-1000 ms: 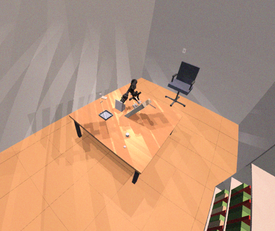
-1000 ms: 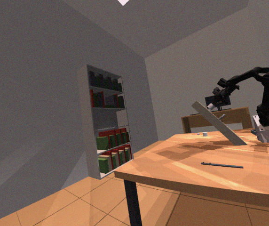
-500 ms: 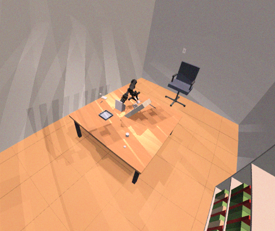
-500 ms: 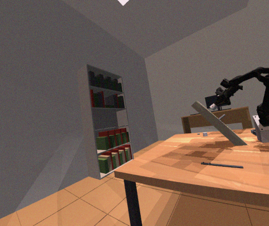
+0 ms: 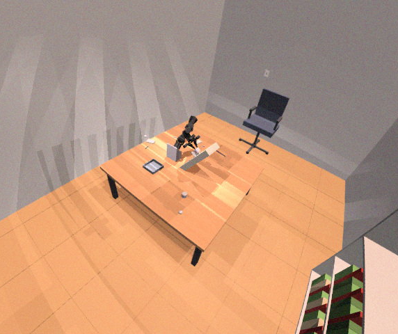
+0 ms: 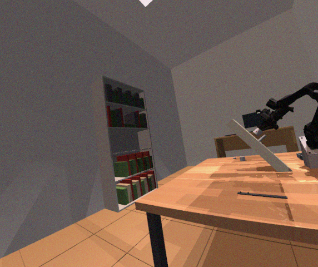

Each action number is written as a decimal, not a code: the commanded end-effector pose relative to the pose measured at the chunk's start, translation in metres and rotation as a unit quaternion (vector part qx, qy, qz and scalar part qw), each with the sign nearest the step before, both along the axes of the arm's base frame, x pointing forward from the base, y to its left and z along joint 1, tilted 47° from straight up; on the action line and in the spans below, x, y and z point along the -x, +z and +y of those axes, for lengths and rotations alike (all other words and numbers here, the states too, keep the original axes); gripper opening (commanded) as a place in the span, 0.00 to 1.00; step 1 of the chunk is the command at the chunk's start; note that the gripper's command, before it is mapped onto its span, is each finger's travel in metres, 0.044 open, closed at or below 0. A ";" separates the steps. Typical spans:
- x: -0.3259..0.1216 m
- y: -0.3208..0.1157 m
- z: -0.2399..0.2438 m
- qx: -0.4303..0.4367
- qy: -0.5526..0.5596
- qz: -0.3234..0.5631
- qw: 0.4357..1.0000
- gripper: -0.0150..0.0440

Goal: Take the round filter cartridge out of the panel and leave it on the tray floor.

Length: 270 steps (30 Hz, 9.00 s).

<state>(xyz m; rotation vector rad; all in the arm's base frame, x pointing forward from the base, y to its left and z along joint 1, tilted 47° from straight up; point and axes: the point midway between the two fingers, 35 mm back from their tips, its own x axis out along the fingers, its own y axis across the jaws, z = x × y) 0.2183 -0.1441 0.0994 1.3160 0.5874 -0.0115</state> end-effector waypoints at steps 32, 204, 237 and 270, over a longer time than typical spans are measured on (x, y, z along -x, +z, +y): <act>-0.028 0.045 -0.049 0.008 0.001 -0.007 1.000 0.48; 0.196 -0.200 -0.137 -0.038 -0.104 0.489 0.865 0.25; 0.292 -0.293 -0.024 -0.114 -0.228 0.609 0.751 0.25; 0.287 -0.317 0.006 -0.118 -0.229 0.608 0.751 1.00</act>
